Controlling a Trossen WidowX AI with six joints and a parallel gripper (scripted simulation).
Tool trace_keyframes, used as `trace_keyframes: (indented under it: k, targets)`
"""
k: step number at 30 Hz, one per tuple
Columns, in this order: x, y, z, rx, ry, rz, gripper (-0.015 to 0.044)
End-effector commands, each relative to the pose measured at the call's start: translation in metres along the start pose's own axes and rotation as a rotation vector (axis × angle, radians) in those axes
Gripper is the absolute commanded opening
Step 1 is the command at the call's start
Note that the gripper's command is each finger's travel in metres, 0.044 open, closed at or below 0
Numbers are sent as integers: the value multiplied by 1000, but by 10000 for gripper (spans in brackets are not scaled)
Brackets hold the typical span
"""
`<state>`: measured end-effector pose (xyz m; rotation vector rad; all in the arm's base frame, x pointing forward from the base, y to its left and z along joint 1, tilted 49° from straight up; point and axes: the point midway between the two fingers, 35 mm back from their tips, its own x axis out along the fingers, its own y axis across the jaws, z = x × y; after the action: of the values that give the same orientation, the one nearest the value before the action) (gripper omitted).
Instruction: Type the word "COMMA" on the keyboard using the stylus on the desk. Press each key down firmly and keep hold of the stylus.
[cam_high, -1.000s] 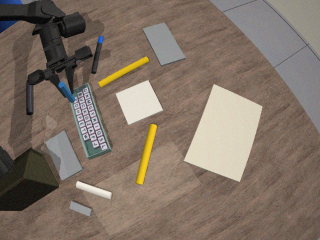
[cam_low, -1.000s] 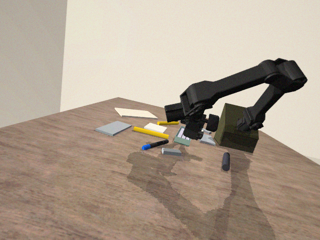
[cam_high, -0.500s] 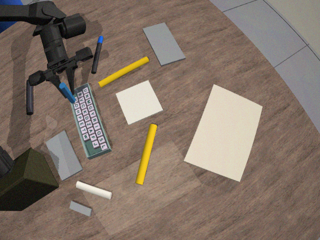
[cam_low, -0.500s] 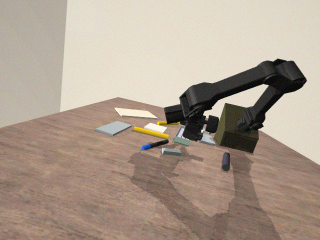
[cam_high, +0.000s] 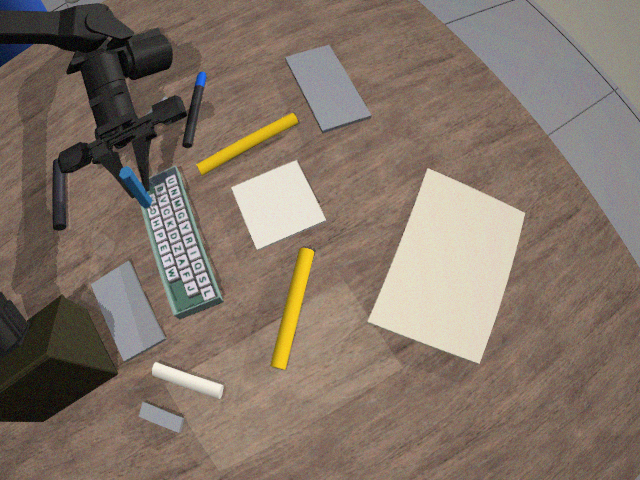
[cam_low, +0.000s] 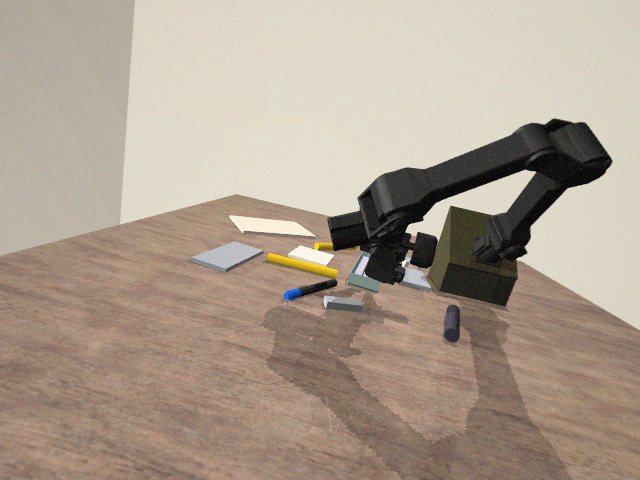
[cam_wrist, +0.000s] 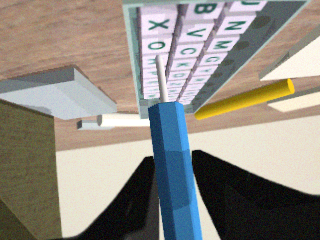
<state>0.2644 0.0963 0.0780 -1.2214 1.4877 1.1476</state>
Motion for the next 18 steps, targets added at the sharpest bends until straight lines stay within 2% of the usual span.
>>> trace_keyframes:
  k: [1,18]
  targets:
    - [2,0,2,5,-1,7,81]
    - [5,0,7,4,-1,7,81]
